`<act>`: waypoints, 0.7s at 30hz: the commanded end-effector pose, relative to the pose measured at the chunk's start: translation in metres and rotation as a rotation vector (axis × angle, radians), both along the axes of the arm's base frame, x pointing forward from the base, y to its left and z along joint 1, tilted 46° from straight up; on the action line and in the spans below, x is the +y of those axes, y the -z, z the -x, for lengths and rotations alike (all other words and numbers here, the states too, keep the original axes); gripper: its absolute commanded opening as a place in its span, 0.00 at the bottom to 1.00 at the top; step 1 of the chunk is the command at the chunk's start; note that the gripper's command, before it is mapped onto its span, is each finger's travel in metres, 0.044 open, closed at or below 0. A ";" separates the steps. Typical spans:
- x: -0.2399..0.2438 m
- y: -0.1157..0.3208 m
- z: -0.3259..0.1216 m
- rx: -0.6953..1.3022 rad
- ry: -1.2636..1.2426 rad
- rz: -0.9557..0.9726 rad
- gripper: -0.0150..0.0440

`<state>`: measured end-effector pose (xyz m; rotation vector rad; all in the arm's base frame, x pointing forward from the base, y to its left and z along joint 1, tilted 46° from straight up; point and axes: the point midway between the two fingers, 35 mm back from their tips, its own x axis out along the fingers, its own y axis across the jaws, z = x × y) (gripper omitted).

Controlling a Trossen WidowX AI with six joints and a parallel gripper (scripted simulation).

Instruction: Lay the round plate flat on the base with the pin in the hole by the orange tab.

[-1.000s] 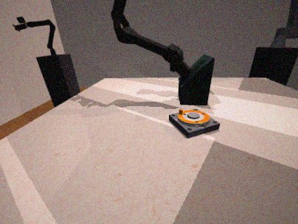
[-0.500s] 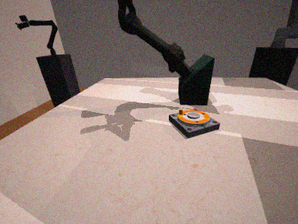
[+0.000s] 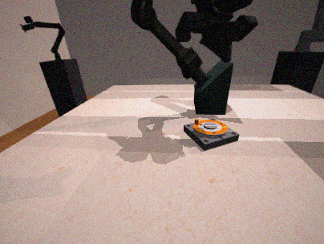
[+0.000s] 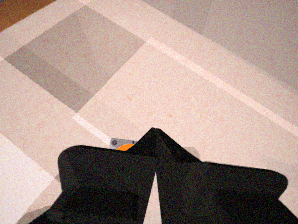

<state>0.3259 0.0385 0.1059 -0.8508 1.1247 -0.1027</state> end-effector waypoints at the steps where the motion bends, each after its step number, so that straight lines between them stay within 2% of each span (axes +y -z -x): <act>1: -0.052 0.042 0.039 0.079 0.336 0.025 0.25; 8: -0.107 0.072 0.103 0.129 0.762 0.108 0.25; 21: -0.113 0.084 0.109 0.131 0.778 0.112 0.25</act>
